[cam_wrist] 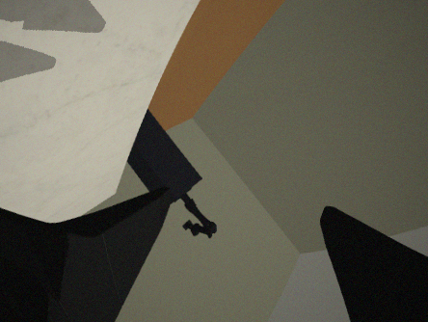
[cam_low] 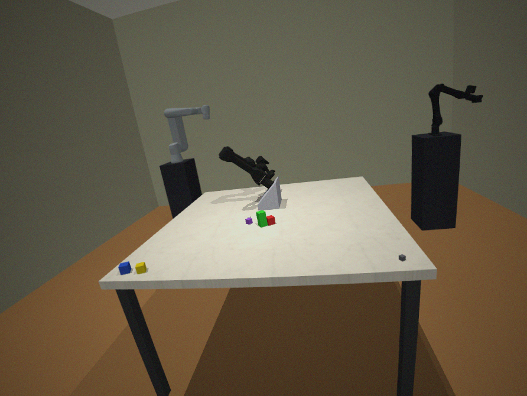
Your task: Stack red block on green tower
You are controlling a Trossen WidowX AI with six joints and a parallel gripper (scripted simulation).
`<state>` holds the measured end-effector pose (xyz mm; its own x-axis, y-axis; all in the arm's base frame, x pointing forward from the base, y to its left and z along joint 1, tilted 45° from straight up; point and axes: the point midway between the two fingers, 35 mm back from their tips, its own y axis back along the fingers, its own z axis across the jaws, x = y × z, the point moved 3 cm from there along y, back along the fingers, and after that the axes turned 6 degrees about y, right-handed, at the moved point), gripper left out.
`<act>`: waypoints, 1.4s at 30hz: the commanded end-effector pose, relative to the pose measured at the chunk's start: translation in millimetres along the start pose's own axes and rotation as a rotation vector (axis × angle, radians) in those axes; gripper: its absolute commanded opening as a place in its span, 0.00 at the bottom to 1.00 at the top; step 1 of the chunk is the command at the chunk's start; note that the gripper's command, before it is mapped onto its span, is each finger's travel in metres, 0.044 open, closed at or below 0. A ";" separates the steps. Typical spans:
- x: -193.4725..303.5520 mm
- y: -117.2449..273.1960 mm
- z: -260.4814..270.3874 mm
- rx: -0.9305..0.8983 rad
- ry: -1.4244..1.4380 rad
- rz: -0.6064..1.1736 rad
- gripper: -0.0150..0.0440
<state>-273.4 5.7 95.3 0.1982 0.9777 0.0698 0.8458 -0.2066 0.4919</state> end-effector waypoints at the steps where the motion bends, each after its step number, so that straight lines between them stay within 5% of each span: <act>1: -0.5 0.0 -0.2 0.000 -0.001 -0.001 0.98; 21: -111.9 35.3 -47.6 0.049 -0.240 -0.351 1.00; 42: -229.7 143.2 -79.4 -0.081 -0.528 -0.810 1.00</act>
<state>-246.9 -229.0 208.1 -0.1988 0.7249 -0.6596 0.8177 0.4936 0.2960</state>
